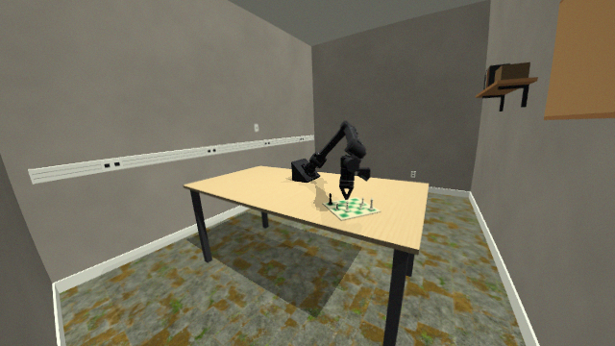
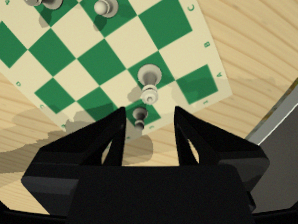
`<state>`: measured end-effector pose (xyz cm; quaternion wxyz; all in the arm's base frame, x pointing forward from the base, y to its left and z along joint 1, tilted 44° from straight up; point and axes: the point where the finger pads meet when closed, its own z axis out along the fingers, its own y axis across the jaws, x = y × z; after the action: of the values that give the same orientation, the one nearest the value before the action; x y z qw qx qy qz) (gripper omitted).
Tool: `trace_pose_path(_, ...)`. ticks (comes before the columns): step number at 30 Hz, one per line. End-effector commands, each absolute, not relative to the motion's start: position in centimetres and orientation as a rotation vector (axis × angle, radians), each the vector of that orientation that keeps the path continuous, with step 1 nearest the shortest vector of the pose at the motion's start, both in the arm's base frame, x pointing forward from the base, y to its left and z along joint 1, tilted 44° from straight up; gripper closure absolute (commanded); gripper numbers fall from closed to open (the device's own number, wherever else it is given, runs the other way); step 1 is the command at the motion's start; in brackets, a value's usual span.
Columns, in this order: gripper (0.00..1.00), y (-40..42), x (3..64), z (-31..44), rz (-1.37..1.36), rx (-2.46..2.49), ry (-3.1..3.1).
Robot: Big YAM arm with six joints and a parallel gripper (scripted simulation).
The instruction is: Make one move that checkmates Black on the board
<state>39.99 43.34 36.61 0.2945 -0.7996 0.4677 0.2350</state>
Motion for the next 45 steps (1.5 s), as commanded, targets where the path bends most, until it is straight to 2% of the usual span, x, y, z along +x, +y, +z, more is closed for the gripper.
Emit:
trace_pose_path(1,0.60,44.3,39.4,36.1,0.632,-2.148,1.216)
trace_pose_path(45,0.60,47.1,39.0,32.8,0.642,-2.144,1.244)
